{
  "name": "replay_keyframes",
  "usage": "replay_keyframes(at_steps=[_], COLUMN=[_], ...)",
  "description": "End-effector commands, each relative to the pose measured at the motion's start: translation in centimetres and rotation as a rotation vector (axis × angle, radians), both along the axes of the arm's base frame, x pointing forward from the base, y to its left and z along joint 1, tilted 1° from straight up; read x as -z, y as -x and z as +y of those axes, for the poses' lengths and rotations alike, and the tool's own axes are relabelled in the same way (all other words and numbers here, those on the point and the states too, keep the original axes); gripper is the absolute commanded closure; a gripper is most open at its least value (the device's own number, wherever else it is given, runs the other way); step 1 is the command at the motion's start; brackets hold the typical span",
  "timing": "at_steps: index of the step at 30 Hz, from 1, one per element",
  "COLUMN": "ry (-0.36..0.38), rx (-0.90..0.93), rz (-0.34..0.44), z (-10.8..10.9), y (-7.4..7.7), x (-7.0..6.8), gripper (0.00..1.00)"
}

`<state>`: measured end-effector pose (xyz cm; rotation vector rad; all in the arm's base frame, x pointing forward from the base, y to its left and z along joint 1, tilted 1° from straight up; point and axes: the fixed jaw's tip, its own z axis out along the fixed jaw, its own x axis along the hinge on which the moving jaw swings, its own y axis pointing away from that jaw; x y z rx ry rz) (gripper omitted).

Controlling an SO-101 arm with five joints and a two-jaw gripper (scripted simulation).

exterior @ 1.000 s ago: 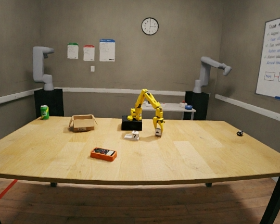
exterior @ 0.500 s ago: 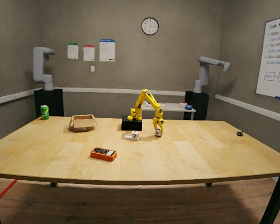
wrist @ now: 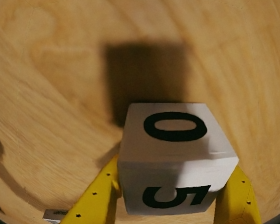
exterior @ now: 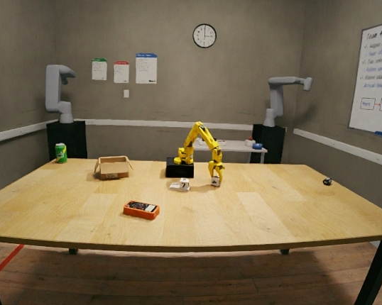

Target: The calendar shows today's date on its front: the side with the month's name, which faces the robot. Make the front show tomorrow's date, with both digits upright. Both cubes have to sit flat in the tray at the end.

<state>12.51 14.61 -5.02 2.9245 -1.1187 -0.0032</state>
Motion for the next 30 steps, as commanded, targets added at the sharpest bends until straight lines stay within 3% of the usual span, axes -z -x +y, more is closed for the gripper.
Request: replay_keyframes(at_steps=[1,15,24,30], ry=[0.012,0.012,0.012,0.012], rx=[-0.004,-0.004,-0.004,-0.004], rz=[0.012,0.012,0.012,0.012], z=[-0.20,-0.21,-0.21,-0.21], y=[0.40,0.40,0.40,0.40], x=[0.35,0.50,0.50,0.50], gripper=[1.00,1.00,0.79,0.76])
